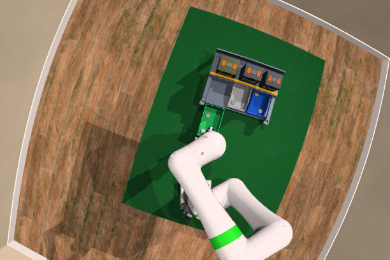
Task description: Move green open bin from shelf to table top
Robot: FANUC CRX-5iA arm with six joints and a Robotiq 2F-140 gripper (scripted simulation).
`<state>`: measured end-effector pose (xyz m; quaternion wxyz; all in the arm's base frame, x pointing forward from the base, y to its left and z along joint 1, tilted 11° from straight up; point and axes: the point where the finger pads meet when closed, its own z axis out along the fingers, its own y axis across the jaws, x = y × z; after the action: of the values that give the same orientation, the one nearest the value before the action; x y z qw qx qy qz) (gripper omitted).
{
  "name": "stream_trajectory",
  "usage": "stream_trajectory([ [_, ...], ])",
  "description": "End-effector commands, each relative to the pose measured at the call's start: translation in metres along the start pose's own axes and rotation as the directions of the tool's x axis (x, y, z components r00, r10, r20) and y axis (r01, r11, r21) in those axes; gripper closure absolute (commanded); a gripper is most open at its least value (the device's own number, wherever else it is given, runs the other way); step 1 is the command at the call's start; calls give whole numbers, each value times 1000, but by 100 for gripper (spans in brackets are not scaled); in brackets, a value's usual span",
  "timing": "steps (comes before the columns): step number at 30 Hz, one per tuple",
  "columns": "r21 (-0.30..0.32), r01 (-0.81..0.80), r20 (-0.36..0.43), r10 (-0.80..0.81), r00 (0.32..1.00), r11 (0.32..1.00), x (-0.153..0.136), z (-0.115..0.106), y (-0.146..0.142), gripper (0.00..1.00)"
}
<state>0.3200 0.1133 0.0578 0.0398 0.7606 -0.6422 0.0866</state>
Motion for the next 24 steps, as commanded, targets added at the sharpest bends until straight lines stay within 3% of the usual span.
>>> stream_trajectory([
  [1,1,0,0,0,1000,1000,0,1,0,100],
  [24,1,0,0,0,1000,1000,0,9,0,100],
])
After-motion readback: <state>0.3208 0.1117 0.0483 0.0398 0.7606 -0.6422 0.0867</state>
